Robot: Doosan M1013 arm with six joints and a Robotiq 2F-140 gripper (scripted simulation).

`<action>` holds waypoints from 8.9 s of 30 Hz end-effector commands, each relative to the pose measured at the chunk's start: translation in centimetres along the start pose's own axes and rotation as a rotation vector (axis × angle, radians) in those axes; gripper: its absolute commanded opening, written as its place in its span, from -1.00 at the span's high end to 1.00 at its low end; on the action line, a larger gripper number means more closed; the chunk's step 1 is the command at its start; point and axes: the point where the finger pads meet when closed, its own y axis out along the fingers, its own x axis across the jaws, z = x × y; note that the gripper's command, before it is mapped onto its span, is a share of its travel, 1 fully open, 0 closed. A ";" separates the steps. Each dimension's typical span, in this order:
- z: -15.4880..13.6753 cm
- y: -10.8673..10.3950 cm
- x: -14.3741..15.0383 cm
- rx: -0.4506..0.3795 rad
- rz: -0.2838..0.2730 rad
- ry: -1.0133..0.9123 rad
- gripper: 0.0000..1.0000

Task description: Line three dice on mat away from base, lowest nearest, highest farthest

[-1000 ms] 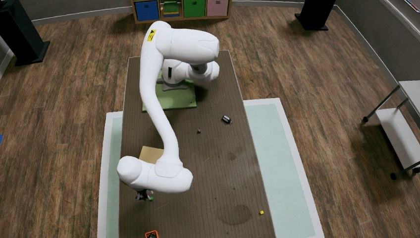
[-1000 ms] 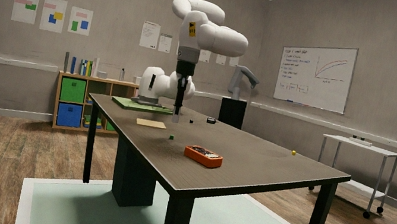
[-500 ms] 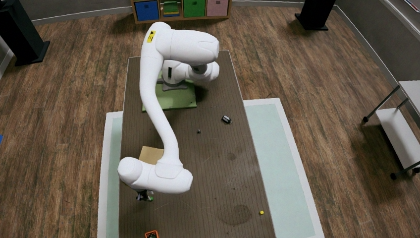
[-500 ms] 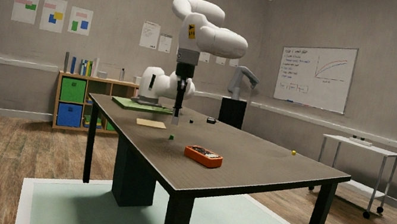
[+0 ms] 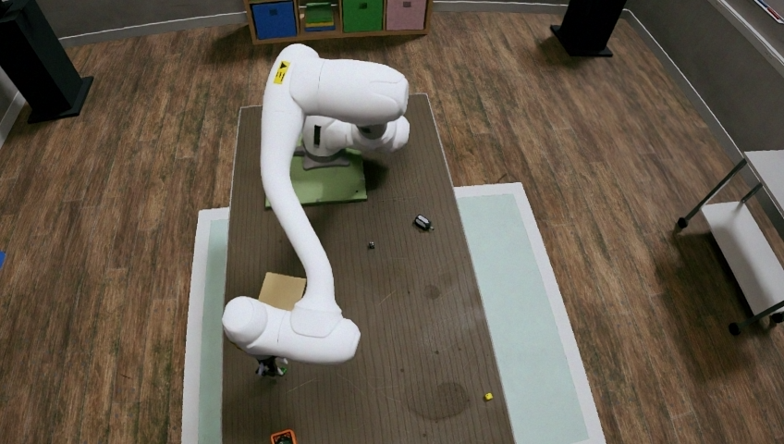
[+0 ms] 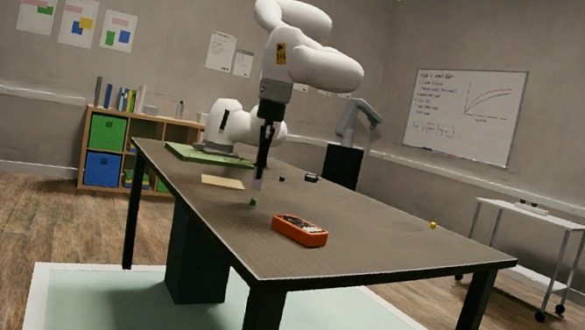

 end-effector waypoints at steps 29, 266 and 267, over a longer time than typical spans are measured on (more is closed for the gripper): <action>0.0 2.1 0.1 0.001 -0.002 0.000 0.47; -7.0 -7.1 -14.7 0.001 -0.002 -0.077 0.68; -7.0 -7.1 -14.7 0.001 -0.002 -0.077 0.68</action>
